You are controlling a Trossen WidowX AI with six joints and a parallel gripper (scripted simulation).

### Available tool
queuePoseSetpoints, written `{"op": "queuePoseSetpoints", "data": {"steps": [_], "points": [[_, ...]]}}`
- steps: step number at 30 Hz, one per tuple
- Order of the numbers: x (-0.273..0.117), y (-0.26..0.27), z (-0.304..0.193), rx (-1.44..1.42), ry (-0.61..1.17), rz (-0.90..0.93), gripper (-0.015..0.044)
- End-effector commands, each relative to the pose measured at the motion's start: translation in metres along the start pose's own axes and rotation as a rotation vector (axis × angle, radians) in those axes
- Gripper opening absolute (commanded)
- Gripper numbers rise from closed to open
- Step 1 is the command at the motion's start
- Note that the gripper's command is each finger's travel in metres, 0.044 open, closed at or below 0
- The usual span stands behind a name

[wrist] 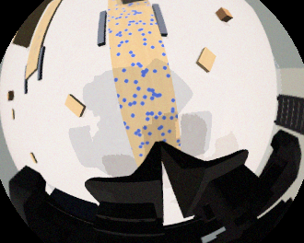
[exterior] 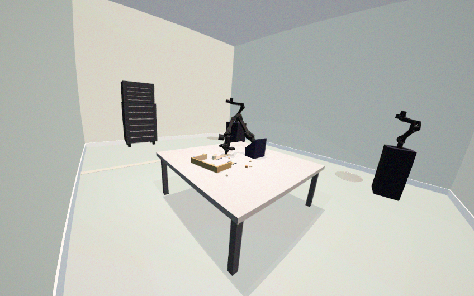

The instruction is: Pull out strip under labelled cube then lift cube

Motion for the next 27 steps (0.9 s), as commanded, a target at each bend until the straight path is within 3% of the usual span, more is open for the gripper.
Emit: {"op": "queuePoseSetpoints", "data": {"steps": [1, 7, 11, 16, 27], "points": [[0.006, 0.004, -0.011, -0.009, 0.037, 0.012, 0.0000], [-0.040, -0.001, 0.005, -0.007, 0.033, 0.014, 0.0000], [-0.042, -0.002, 0.005, -0.008, 0.035, 0.014, 0.0000], [-0.042, 0.003, 0.030, -0.228, 0.032, 0.018, 0.0131], [-0.047, 0.013, 0.073, -0.232, 0.030, 0.019, 0.0420]]}}
Point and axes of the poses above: the point midway between the two fingers, 35 mm back from their tips, its own x axis out along the fingers, its own y axis across the jaws, z = x × y, the point moved 5 cm from there along -x, back along the fingers, and after that the axes turned 8 degrees about x, right-handed, at the moved point
